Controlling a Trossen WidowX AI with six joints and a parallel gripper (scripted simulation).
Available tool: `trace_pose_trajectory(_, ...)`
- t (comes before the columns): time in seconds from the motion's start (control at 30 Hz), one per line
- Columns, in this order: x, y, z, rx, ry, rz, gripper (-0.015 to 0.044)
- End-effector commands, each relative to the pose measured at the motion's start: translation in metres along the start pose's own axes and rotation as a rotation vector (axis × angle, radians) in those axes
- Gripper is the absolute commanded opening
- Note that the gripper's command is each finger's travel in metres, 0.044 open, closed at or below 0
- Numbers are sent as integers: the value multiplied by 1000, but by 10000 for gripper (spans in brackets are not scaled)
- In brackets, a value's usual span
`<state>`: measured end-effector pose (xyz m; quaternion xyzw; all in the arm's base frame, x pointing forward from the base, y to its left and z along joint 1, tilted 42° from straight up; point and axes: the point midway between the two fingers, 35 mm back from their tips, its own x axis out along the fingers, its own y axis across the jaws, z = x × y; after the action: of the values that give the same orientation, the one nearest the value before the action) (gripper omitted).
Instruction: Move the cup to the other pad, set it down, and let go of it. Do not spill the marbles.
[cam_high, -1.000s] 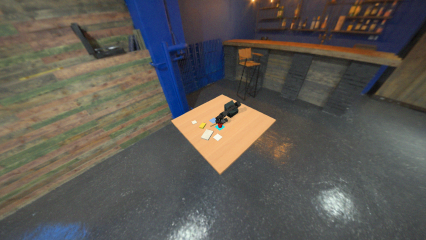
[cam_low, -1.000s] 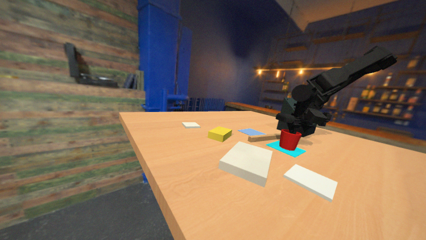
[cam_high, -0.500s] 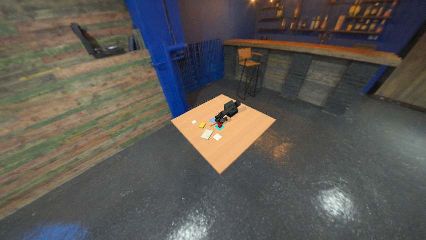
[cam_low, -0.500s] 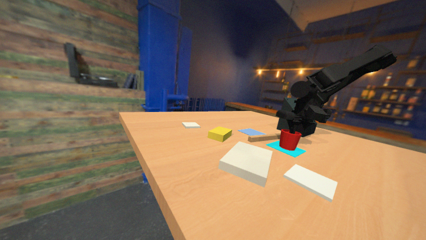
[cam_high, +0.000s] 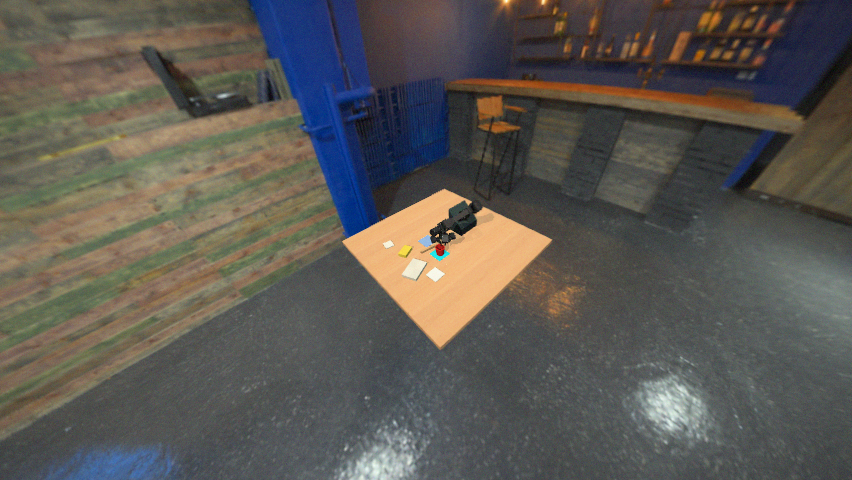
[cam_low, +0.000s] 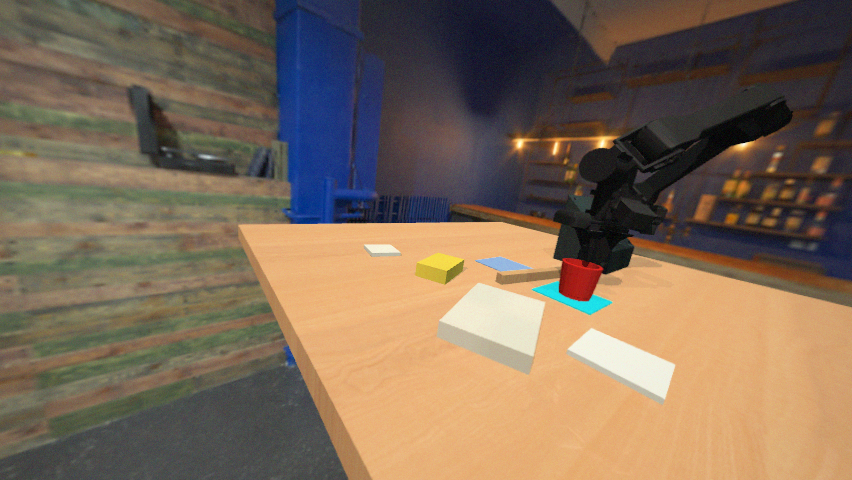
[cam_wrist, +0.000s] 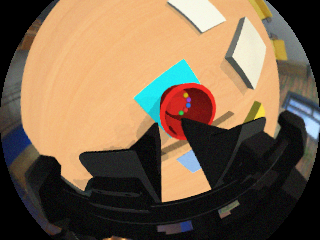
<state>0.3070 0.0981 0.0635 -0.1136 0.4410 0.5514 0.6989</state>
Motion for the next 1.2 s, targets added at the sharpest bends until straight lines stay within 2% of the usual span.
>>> trace_pose_trajectory(0.0,-6,-1,2,-7,-4,-3,128)
trace_pose_trajectory(0.27,-16,0,-2,-6,-4,-1,128)
trace_pose_trajectory(0.67,-19,0,-3,0,0,0,440)
trace_pose_trajectory(1.07,-73,0,-6,-5,-1,-2,440)
trace_pose_trajectory(1.17,-76,0,-7,-5,-2,-2,440)
